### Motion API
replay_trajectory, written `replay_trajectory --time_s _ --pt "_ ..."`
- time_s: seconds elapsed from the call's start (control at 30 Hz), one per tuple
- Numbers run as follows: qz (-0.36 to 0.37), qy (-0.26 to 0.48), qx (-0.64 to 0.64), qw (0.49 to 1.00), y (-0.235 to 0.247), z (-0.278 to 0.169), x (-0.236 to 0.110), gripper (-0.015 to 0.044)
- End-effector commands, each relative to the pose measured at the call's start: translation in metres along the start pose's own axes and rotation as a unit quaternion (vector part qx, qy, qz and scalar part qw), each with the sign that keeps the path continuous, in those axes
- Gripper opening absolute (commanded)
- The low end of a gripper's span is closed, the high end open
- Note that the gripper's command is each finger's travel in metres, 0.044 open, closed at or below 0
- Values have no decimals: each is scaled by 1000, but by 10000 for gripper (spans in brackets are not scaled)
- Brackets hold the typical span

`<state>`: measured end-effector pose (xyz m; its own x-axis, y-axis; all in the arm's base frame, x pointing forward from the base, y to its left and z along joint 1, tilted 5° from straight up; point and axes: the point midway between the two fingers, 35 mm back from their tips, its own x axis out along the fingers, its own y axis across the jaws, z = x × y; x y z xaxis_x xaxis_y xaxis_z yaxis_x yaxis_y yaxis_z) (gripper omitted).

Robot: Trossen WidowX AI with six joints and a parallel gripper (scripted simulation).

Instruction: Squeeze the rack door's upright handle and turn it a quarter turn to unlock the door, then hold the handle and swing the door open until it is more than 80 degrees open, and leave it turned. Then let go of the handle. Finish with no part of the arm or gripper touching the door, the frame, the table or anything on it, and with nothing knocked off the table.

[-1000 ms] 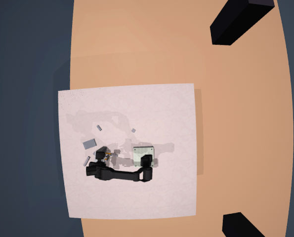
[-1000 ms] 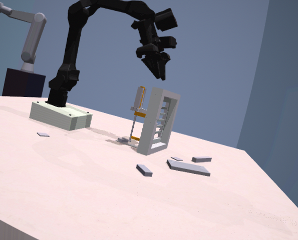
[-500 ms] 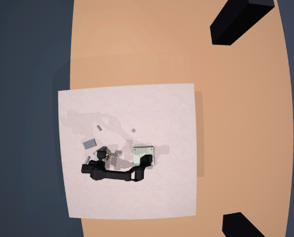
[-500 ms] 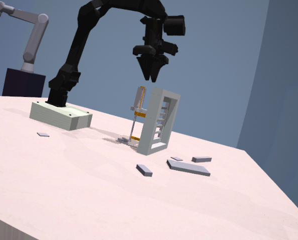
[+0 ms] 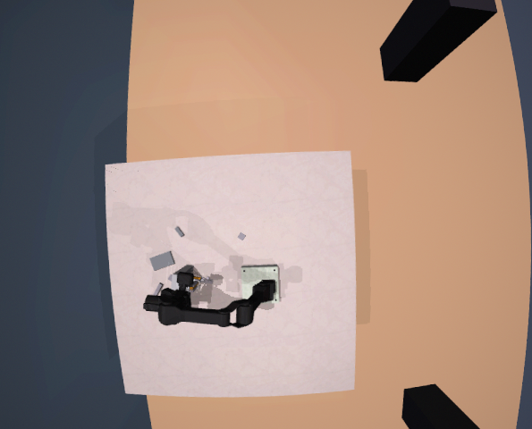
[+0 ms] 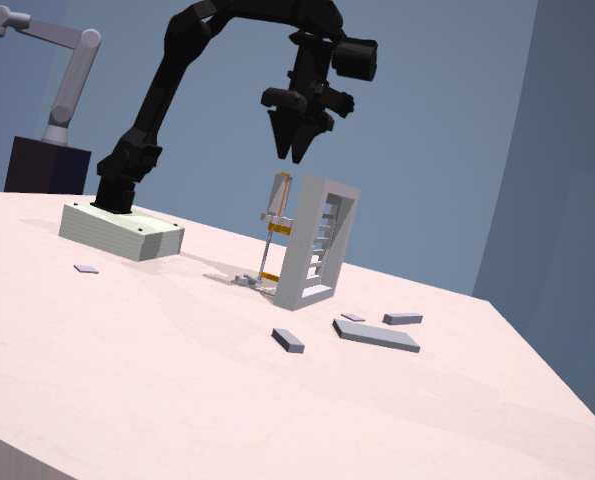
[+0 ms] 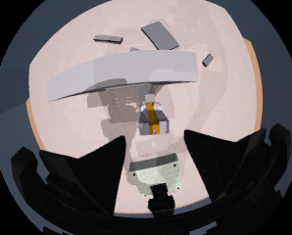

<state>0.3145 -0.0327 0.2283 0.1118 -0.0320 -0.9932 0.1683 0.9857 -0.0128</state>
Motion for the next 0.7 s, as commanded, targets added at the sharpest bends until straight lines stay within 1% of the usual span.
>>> replay_trajectory --time_s 0.0,0.67 --pt "-3 5 3 1000 -1 0 7 289" --pt "-3 4 3 1000 -1 2 39 289"
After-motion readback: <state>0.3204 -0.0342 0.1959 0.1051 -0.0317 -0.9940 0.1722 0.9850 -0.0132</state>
